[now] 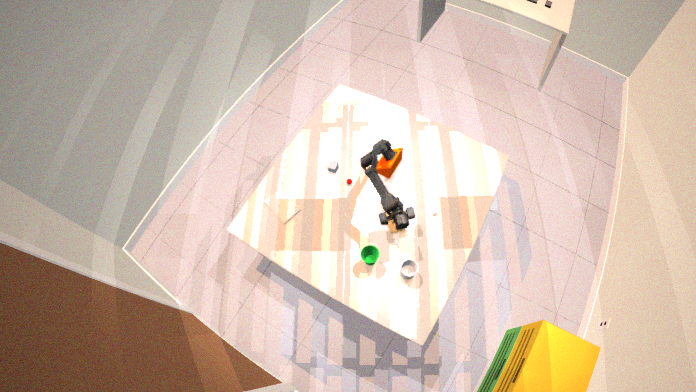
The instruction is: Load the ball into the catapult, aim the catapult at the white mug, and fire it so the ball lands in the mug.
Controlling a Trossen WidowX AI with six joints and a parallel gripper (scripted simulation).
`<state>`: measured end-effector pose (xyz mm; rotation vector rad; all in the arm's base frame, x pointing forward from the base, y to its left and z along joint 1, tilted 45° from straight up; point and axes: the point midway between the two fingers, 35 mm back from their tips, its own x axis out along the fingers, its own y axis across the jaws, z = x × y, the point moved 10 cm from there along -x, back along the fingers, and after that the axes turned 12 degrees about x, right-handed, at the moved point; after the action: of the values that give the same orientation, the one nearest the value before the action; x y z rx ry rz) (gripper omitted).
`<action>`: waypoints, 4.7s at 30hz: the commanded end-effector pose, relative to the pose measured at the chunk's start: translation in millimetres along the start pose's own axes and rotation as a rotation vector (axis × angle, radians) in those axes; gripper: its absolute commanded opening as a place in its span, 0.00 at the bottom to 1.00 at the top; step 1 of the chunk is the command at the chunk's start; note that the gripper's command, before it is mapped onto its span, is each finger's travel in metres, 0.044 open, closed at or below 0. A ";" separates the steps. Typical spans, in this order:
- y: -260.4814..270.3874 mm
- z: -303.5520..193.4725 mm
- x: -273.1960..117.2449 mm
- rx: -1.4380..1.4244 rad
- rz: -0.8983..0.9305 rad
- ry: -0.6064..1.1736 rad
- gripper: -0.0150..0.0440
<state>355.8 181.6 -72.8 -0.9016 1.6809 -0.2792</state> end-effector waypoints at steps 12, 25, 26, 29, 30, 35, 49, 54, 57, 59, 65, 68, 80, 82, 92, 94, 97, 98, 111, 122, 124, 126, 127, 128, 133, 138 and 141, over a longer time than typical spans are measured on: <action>0.0 -2.9 24.2 -0.008 -0.006 0.007 1.00; -0.5 -1.2 20.8 0.000 -0.001 0.003 0.51; -0.5 -1.2 20.8 0.000 -0.001 0.003 0.50; -0.5 -1.2 20.8 0.000 -0.001 0.003 0.47; -0.5 -1.2 20.8 0.000 -0.001 0.003 0.45; -0.1 -0.3 -18.0 0.000 0.001 0.003 0.26; 0.1 -0.1 -18.3 -0.004 -0.001 0.004 0.25; 0.1 0.1 -10.1 -0.005 -0.001 0.005 0.25; 0.1 0.2 -5.2 -0.006 -0.002 0.005 0.25; 0.0 0.2 -2.0 -0.006 -0.002 0.005 0.25; 0.0 0.0 7.7 -0.007 -0.004 0.006 0.25; 0.0 -0.2 12.5 -0.008 -0.004 0.006 0.25; -0.8 0.5 19.8 0.000 0.000 0.012 0.25; -0.8 0.5 19.8 0.000 0.000 0.012 0.34; -0.8 0.5 19.8 0.000 0.000 0.012 0.79; -0.8 0.5 19.8 0.000 0.000 0.012 0.88; -0.5 3.3 0.0 -0.001 0.002 0.011 1.00; -0.2 4.4 -14.6 -0.002 0.003 0.011 1.00; 1.4 2.4 -70.6 -0.011 0.000 0.007 1.00; -40.9 -7.1 -103.7 0.035 0.013 0.001 0.82; -74.8 -15.7 -101.8 0.086 0.026 -0.005 0.76; -107.0 -27.6 -98.2 0.137 0.035 -0.011 0.76; -122.4 -34.7 -95.9 0.164 0.039 -0.013 0.76; -137.2 -42.5 -93.2 0.190 0.042 -0.015 0.76; -203.9 -90.4 -75.3 0.327 0.048 -0.022 0.76; -250.0 -151.0 -53.0 0.467 0.036 -0.019 0.76; -262.0 -189.6 -40.7 0.544 0.021 -0.012 0.76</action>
<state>325.0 6.8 169.3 -0.5063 1.5114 -0.6176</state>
